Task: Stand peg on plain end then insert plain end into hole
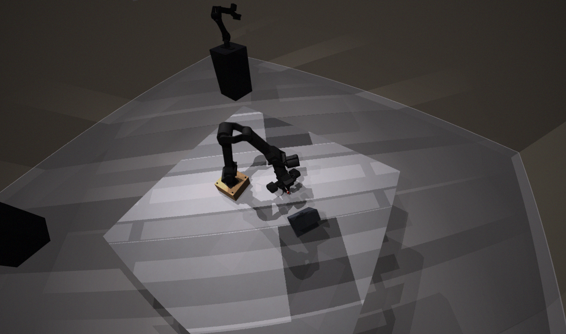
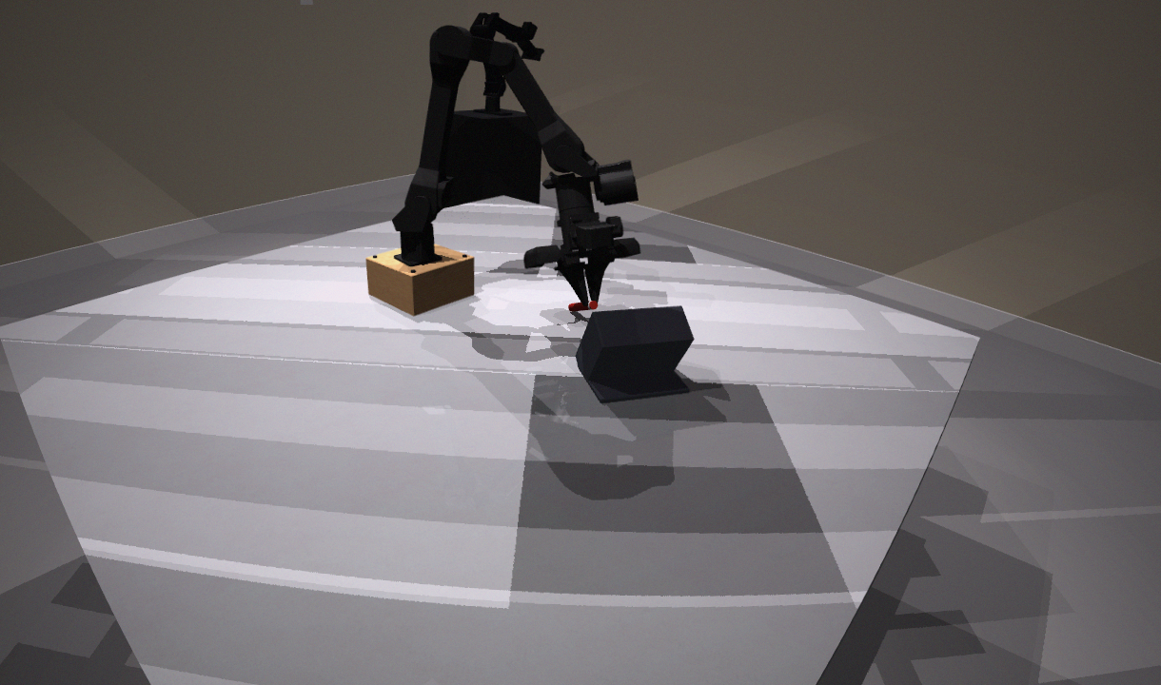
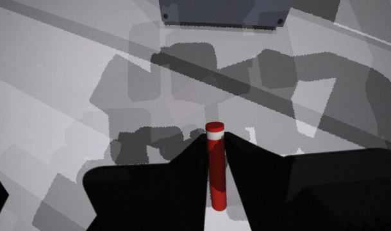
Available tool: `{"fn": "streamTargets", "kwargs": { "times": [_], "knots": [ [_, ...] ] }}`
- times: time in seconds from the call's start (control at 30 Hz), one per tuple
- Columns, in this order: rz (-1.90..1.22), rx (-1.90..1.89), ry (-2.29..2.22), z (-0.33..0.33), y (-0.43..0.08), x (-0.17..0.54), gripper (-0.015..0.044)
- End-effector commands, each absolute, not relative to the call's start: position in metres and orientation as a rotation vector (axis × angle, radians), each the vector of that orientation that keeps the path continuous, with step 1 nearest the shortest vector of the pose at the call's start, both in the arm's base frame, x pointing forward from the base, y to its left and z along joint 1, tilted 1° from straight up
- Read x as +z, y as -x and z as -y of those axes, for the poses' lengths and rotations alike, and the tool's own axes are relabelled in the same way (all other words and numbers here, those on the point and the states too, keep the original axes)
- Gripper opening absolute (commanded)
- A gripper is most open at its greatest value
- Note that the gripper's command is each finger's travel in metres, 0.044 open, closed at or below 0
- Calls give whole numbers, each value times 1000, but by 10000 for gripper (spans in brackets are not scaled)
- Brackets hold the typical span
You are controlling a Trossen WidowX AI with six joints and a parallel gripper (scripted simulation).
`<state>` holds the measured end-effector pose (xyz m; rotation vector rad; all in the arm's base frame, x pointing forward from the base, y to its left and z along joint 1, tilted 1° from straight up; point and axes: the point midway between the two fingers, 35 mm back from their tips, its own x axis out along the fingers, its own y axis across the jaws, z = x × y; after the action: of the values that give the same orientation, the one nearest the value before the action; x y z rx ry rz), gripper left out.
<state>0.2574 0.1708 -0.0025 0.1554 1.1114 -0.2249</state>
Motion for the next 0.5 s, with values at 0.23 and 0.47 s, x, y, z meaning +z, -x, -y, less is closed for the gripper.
{"fn": "streamTargets", "kwargs": {
  "times": [0.23, 0.47],
  "knots": [
    [-1014, -232, -149, -172, -251, 3, 51],
    [-955, -235, -142, -173, -246, 5, 51]
  ]
}}
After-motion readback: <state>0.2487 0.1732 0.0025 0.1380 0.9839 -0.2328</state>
